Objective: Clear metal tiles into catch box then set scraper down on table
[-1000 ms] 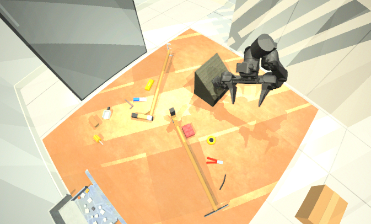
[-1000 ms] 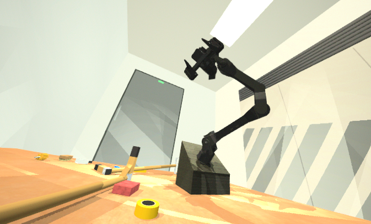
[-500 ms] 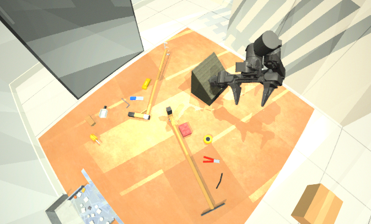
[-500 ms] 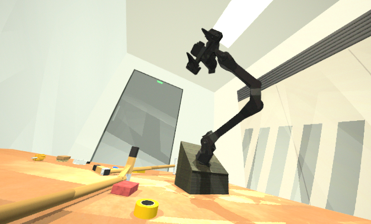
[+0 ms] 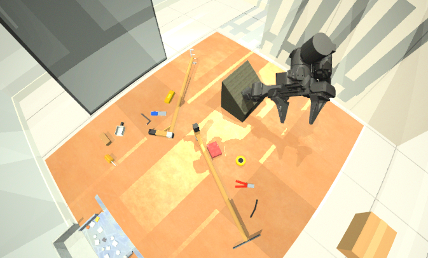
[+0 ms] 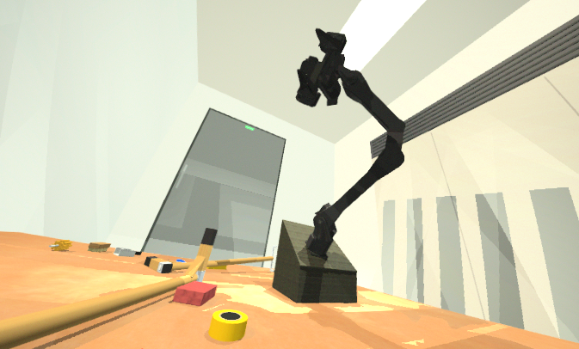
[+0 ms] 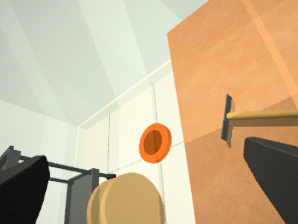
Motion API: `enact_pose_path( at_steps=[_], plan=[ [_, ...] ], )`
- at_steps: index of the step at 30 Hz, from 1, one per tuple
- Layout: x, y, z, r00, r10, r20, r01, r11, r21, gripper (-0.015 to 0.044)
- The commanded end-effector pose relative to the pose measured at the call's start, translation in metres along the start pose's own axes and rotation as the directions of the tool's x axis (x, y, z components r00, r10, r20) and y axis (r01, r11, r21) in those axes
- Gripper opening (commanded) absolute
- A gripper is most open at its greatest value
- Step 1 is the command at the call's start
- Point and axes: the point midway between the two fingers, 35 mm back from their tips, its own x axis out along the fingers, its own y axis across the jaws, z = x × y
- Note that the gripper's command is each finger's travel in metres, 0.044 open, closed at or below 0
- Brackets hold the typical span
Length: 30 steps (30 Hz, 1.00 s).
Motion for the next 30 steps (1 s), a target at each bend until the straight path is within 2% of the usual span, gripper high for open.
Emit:
enact_pose_path(
  at_steps=[1,30],
  plan=[
    [0.002,0.004,0.005,1.000,0.000,-0.007,0.001,0.998,0.064,0.0440],
    [0.012,0.047,0.006,0.998,0.004,-0.060,0.022,0.903,0.429,0.0440]
  ],
)
